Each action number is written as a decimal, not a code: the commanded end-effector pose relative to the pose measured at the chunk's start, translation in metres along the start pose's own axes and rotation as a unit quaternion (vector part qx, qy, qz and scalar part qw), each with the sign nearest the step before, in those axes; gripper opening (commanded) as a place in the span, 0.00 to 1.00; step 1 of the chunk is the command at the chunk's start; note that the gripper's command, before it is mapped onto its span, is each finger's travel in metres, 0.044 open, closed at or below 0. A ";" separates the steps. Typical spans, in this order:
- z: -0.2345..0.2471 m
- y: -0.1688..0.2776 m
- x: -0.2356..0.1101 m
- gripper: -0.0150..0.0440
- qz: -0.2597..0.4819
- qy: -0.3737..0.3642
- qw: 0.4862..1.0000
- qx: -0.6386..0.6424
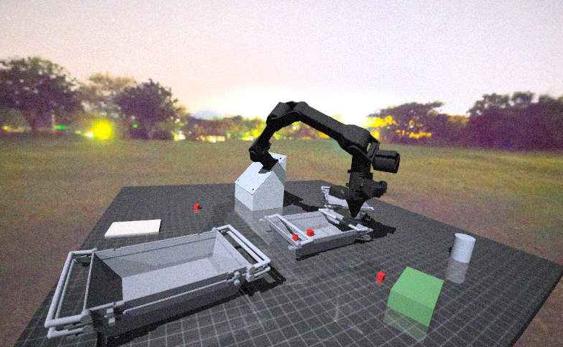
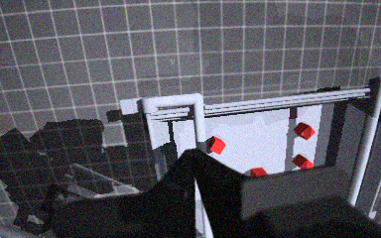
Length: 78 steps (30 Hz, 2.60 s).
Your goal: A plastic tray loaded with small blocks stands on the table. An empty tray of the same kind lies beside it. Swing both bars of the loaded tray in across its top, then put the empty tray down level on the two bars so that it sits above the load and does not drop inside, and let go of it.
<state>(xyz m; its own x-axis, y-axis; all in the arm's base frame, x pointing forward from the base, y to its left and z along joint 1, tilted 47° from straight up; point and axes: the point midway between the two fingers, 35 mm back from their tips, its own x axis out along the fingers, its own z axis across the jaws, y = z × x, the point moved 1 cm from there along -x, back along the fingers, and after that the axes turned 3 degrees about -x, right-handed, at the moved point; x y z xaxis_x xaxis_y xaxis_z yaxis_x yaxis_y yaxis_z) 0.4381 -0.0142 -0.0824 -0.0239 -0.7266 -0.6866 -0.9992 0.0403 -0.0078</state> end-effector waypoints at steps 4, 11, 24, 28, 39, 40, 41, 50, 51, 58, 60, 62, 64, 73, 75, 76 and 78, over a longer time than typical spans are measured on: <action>0.000 0.000 0.000 0.25 0.000 0.000 1.000 0.000; 0.000 0.000 0.000 0.25 0.000 0.000 1.000 0.000; 0.000 0.000 0.000 0.25 0.000 0.000 1.000 0.000; 0.000 0.000 0.000 0.25 0.000 0.000 1.000 0.000; 0.000 0.000 0.000 0.25 0.000 0.000 1.000 0.000; 0.000 0.000 0.000 0.25 0.000 0.000 1.000 0.000; 0.000 0.000 0.000 0.25 0.000 0.000 1.000 0.000; 0.000 -0.001 -0.008 0.61 0.000 -0.001 1.000 0.000; 0.001 -0.001 -0.016 0.65 0.000 -0.001 1.000 0.000; -0.001 0.003 -0.092 0.97 0.000 -0.001 1.000 0.000; 0.010 0.007 -0.061 1.00 0.005 -0.002 1.000 0.006; 0.039 0.024 -0.064 1.00 0.002 -0.010 1.000 0.029; 0.069 0.047 -0.065 1.00 0.001 -0.017 0.998 0.054; 0.160 0.169 -0.055 1.00 0.007 -0.032 0.985 0.168; 0.171 0.201 -0.049 1.00 0.009 -0.030 0.980 0.195; 0.174 0.216 -0.045 1.00 0.009 -0.028 0.977 0.209; 0.178 0.245 -0.036 1.00 0.010 -0.024 0.971 0.237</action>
<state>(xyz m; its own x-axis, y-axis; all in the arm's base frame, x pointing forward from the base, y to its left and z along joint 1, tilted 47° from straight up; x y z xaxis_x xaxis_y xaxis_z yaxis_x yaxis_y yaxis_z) 0.2517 0.1493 -0.1714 -0.0158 -0.6782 -0.7347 -0.9140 0.3077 -0.2644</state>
